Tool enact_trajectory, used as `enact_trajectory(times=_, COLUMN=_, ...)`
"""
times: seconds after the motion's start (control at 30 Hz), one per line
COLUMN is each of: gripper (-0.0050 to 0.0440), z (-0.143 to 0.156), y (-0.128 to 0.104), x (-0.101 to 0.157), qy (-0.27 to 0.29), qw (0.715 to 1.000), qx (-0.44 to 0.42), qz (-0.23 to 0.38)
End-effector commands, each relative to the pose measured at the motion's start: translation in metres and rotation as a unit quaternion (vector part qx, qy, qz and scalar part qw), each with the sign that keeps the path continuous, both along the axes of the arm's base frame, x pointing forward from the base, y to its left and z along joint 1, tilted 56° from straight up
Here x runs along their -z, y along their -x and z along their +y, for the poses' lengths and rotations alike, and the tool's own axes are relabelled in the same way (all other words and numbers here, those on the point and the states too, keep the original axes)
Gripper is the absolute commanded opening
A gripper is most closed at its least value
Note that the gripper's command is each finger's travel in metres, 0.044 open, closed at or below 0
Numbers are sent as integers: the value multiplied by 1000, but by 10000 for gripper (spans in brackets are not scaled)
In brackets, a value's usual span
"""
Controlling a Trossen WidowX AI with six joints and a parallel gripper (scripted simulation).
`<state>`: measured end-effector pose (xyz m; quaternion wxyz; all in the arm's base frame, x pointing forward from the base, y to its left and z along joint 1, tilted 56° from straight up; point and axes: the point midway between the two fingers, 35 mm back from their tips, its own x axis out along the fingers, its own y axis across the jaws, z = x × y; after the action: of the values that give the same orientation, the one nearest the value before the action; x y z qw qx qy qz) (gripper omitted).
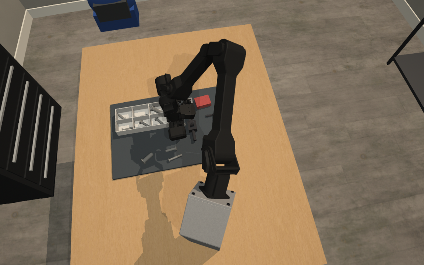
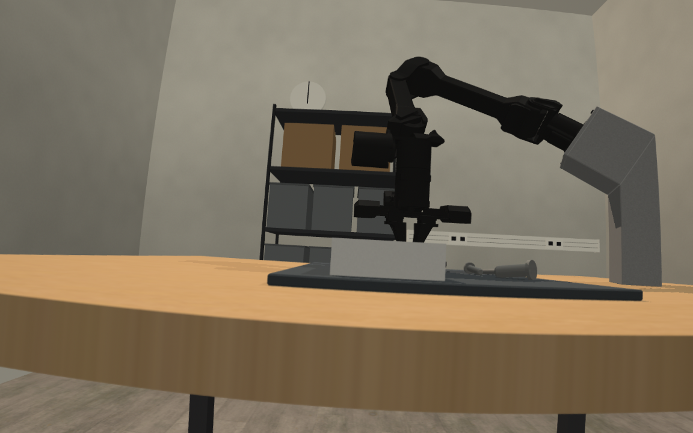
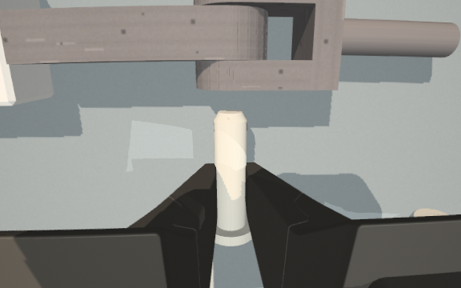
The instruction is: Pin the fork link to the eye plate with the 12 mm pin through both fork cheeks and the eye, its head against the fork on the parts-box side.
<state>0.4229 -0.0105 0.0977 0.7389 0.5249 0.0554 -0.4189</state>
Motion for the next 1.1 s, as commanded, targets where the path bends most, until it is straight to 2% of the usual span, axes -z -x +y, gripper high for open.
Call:
enact_trajectory(times=0.0, gripper=-50, z=-1, y=-1, x=-3, qy=-1, qw=1000, qx=0, qz=-4)
enact_trajectory(times=1.07, gripper=-50, z=-6, y=2, x=-6, qy=-2, qw=1000, qx=0, qz=-6)
